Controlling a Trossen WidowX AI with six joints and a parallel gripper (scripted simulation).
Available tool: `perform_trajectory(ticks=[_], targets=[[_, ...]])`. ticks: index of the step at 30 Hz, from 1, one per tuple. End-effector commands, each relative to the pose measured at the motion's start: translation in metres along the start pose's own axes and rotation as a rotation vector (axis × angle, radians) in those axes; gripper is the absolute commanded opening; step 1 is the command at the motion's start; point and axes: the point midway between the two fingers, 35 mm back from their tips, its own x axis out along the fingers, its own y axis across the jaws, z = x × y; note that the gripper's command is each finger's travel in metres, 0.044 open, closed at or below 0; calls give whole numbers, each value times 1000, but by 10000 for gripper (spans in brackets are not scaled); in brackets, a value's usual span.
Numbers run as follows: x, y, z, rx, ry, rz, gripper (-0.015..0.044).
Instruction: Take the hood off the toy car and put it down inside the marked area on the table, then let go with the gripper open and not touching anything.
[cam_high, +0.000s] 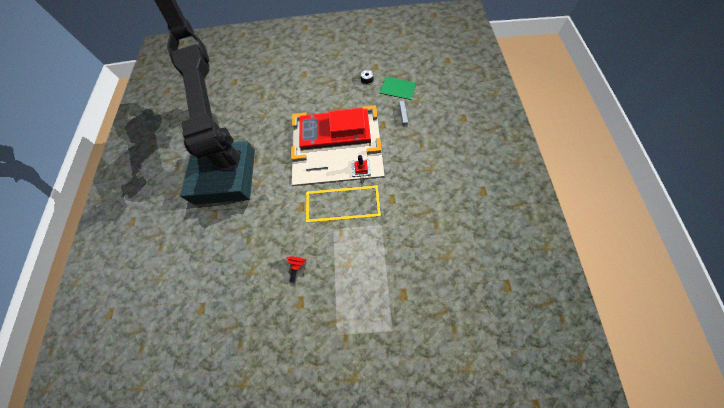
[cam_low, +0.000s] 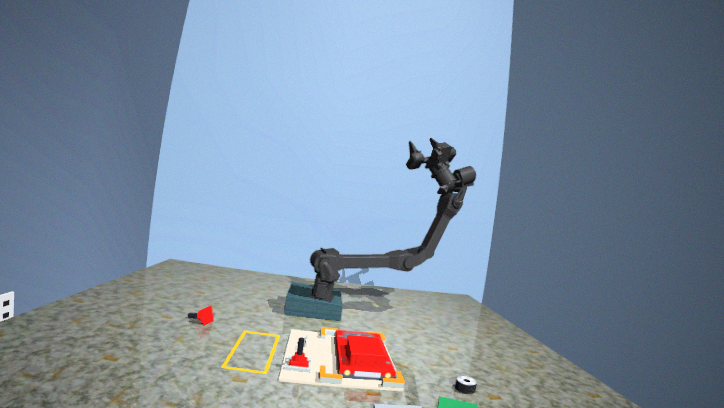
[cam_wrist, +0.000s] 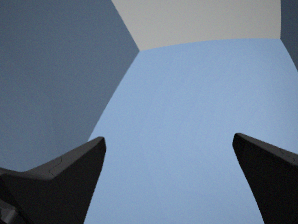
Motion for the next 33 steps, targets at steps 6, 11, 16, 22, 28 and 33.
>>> perform_trajectory(ticks=[6,11,16,22,28,33], targets=[[52,49,15,71,-55,176,440],[88,98,31,130,-97,332,440],[118,164,56,196,-138,536,440],[131,244,91,273,-181,775,440],[124,312,127,349,-219,985,440],[102,372,158,396,-229,1209,440]])
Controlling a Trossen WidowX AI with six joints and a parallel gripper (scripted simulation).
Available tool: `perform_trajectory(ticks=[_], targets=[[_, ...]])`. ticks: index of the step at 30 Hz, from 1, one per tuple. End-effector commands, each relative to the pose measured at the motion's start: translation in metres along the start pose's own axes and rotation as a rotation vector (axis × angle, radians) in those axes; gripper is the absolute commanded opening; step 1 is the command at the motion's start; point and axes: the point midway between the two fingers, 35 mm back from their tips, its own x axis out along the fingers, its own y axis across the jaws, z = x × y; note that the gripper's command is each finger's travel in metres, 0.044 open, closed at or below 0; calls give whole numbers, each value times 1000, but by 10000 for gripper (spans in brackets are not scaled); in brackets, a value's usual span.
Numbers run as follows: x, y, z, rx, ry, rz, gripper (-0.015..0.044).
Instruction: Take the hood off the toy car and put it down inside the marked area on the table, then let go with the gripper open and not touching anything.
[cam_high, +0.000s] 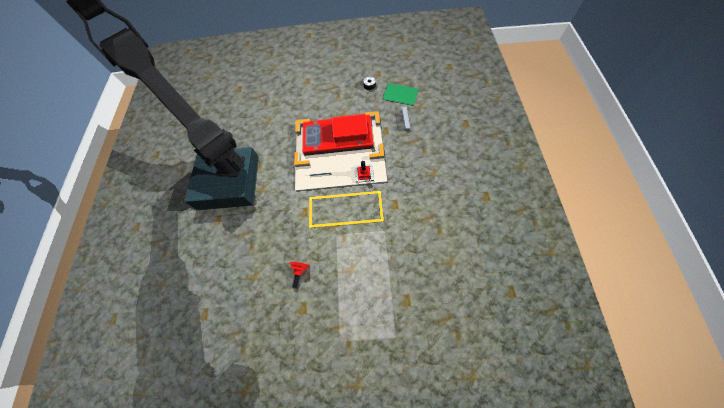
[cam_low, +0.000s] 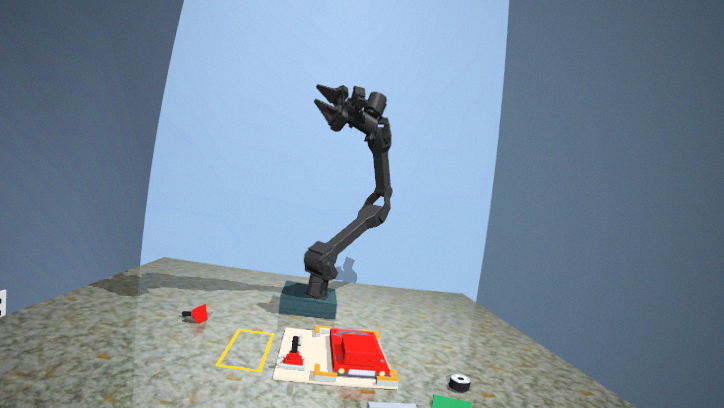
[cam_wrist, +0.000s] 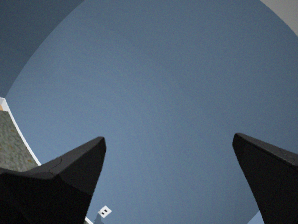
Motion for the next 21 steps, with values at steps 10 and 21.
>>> perform_trajectory(ticks=[10,21], targets=[[91,187,20,152,68,642,440],[65,358,29,156,273,1118,440]])
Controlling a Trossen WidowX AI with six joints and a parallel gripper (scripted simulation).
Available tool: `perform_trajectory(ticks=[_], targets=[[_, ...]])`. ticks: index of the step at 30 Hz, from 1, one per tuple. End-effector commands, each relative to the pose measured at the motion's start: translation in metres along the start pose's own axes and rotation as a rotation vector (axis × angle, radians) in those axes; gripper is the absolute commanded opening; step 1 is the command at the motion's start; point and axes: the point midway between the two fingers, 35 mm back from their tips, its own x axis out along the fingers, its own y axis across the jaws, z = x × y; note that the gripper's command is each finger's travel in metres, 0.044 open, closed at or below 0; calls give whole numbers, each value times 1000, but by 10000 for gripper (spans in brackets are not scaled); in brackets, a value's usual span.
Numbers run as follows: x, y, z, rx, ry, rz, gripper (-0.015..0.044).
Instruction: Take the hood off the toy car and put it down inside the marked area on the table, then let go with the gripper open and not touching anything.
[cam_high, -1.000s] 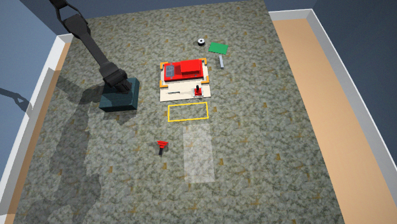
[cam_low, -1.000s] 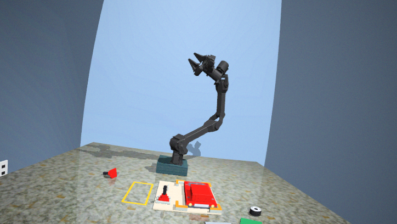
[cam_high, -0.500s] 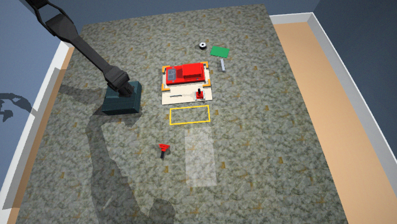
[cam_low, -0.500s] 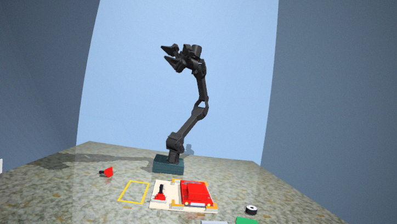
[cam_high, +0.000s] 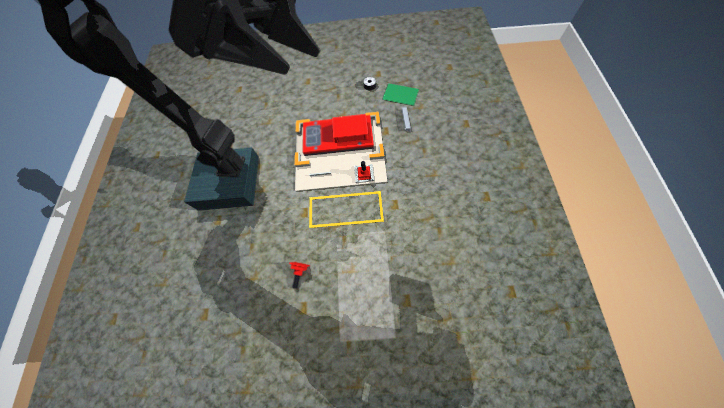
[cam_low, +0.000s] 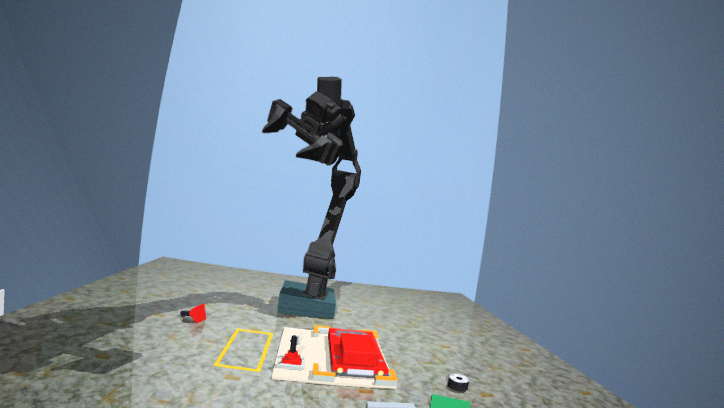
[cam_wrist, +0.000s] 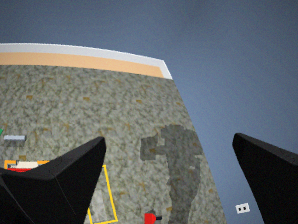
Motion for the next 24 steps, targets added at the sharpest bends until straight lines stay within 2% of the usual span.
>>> perform_trajectory(ticks=[1,6,11,20,24], targets=[[44,58,-10,21,119,180,440],[77,126,-30,31,273,343,440],[94,191,-57,33,436,465,440],[96,304,-132,-13,803,590,440],[92,321,-148,-29,874,595,440]])
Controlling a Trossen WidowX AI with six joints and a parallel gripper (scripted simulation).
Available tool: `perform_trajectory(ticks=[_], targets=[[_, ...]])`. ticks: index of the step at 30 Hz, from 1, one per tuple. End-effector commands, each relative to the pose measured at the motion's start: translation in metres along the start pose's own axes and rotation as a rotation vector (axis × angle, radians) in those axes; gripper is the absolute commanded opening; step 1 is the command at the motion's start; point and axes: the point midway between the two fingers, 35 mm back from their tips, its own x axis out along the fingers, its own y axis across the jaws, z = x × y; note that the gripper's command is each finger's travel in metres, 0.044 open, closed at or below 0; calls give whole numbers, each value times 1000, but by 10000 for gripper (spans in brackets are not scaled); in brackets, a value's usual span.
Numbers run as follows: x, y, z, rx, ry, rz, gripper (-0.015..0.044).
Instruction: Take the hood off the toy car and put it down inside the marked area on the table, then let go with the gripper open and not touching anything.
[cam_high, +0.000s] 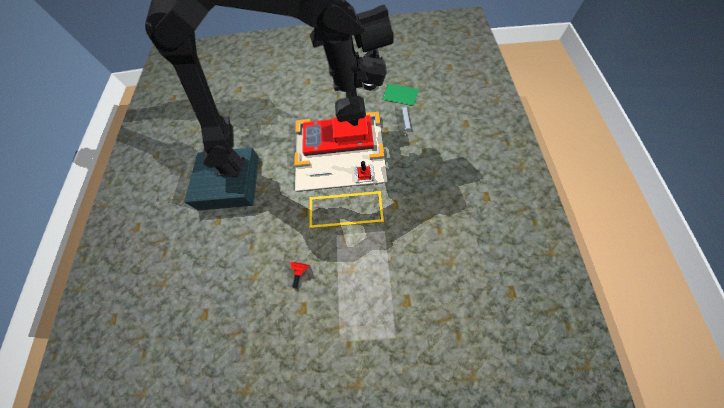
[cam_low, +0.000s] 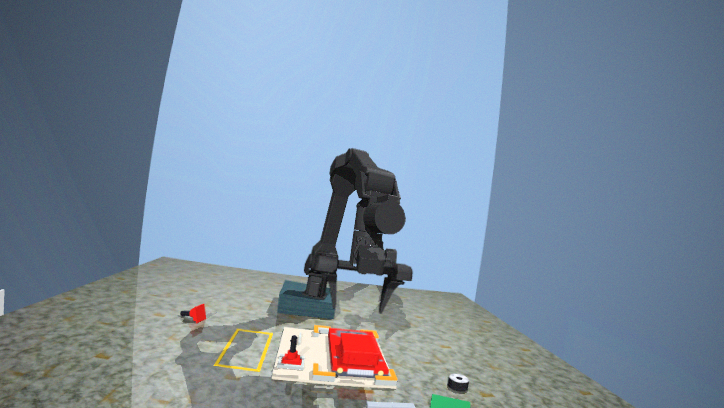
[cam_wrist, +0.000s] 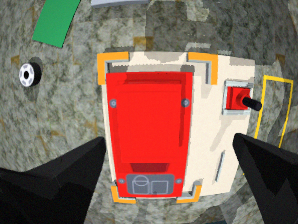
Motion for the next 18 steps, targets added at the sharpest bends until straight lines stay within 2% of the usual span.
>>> perform_trajectory(ticks=[1,18], targets=[[18,14,-11,15,78,8,440],[27,16,-15,15,78,8,440]])
